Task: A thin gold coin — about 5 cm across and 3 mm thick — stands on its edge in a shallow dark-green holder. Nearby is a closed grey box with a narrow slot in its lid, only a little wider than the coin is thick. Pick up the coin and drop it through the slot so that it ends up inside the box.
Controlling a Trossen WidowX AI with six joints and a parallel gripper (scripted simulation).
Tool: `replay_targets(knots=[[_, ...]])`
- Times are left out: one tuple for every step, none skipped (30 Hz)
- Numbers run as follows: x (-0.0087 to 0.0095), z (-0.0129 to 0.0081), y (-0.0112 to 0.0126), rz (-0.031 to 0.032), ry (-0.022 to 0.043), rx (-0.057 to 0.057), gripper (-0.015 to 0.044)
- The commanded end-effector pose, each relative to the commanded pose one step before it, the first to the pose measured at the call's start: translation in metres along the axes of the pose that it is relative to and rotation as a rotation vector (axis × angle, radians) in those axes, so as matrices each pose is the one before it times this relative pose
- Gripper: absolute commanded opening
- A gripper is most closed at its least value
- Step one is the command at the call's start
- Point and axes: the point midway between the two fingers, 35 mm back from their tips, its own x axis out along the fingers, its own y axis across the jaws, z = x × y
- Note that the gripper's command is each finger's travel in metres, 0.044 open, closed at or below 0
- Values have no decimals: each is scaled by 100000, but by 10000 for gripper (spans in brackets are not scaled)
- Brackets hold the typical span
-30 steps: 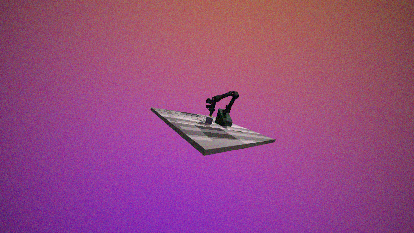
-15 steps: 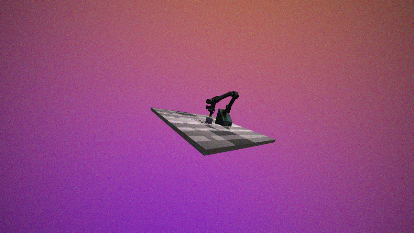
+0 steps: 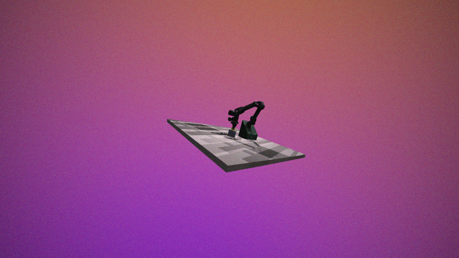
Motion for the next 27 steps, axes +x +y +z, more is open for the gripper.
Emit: replay_targets(knots=[[-44,9,2,-4,-52,-74,105],[0,0,0,0,0,0,131],[0,0,0,0,0,0,157],[0,0,0,0,0,0,161],[0,0,0,0,0,0,161],[0,0,0,0,0,0,161],[0,0,0,0,0,0,161],[0,0,0,0,0,0,161],[0,0,0,0,0,0,161],[0,0,0,0,0,0,161],[0,0,0,0,0,0,161],[0,0,0,0,0,0,161],[-72,4,1,-1,-7,4,187],[-218,12,2,-3,-20,13,213],[-365,16,1,-2,-28,21,239],[-474,12,-2,3,-26,27,266],[-369,3,-4,7,-12,20,292],[-222,-1,-4,6,-4,12,318],[-74,-1,-1,2,-1,4,344],[0,0,0,0,0,0,371],[-294,-1,-5,5,11,35,397],[-888,-24,-22,31,59,101,423],[-1346,-97,-54,96,160,140,440],[-905,-107,-49,100,153,86,440],[-303,-43,-18,40,59,27,440],[0,0,0,0,0,0,440],[0,0,0,0,0,0,440]])
